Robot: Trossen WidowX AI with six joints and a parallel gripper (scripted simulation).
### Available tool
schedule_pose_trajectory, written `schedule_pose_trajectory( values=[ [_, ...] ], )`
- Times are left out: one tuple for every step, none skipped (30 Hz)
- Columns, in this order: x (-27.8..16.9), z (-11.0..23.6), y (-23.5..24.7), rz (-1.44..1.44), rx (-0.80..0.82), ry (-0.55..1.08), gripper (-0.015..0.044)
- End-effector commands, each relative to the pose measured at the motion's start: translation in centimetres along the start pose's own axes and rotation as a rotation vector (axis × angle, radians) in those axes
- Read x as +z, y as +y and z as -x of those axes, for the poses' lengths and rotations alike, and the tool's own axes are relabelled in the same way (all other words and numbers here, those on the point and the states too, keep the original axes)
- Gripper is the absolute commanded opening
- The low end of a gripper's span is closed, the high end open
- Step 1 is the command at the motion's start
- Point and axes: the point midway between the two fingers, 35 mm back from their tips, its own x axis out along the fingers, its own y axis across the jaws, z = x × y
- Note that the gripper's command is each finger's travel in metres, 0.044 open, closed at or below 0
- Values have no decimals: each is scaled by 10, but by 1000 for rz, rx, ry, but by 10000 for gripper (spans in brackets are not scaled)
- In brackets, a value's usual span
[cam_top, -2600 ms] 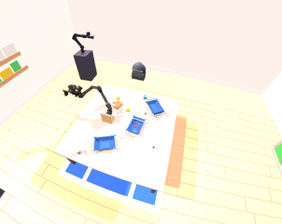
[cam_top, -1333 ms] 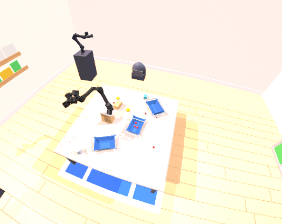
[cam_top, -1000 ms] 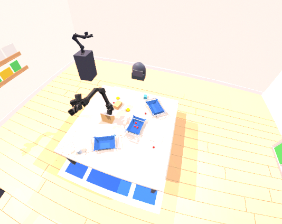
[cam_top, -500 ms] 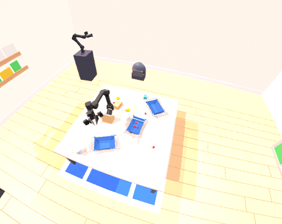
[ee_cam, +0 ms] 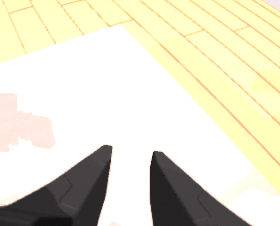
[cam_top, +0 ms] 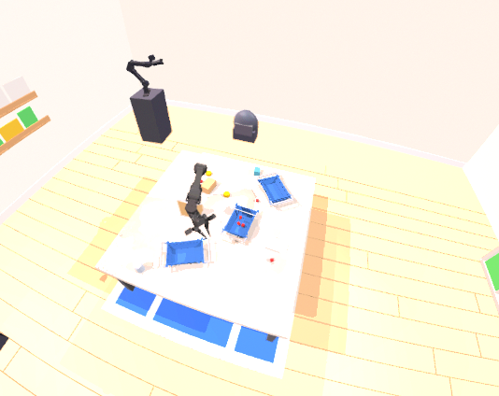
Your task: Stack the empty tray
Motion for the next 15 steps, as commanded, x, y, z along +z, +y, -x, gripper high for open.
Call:
schedule_pose_trajectory(
  values=[
    [-41,-43,44,111,36,215,87],
    [-51,-50,53,136,45,260,87],
    [-61,-57,62,161,54,306,87],
    [-71,-64,72,188,64,354,87],
    [-82,-70,82,215,74,402,87],
    [-93,-75,91,243,85,452,87],
    [-105,-80,101,271,96,502,87],
    [-117,-85,110,299,108,553,87],
    [-129,-88,120,328,121,604,87],
    [-141,-91,129,357,134,656,87],
    [-154,-94,138,385,147,708,87],
    [-166,-96,147,414,161,760,87],
    [-179,-97,156,442,175,813,87],
    [-191,-98,164,470,190,865,87],
    [-204,-97,172,498,205,918,87]
  ],
)
